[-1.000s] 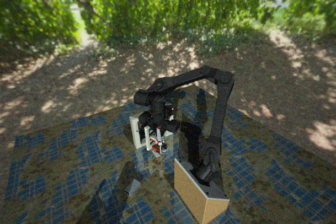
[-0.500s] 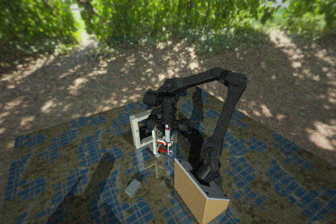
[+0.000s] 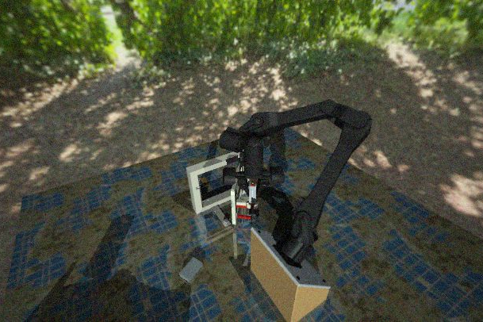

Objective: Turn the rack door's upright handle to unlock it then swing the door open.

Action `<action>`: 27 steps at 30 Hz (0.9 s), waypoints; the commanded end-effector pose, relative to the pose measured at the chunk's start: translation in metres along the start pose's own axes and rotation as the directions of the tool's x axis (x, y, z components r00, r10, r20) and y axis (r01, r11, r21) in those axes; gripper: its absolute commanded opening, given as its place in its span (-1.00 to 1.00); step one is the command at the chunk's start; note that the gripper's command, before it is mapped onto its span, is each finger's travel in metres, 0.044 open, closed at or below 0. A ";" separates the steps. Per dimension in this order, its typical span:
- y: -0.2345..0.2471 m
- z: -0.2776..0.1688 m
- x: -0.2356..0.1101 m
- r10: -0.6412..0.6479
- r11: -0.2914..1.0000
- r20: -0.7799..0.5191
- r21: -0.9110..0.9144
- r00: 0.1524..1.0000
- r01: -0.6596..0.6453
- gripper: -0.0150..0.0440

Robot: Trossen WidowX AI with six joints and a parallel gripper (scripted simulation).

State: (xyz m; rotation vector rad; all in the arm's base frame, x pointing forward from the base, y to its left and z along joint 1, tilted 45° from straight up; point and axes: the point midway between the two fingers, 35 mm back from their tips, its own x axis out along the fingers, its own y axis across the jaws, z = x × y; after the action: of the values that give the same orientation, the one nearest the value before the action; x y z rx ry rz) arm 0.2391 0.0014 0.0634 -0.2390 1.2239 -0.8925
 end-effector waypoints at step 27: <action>-0.060 0.023 0.000 -0.006 0.913 0.008 -0.408 1.000 0.008 -0.45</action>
State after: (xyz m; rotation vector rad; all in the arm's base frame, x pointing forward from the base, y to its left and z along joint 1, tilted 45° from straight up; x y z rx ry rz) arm 0.2307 -0.0401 0.1035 -0.5447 1.3844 -0.6551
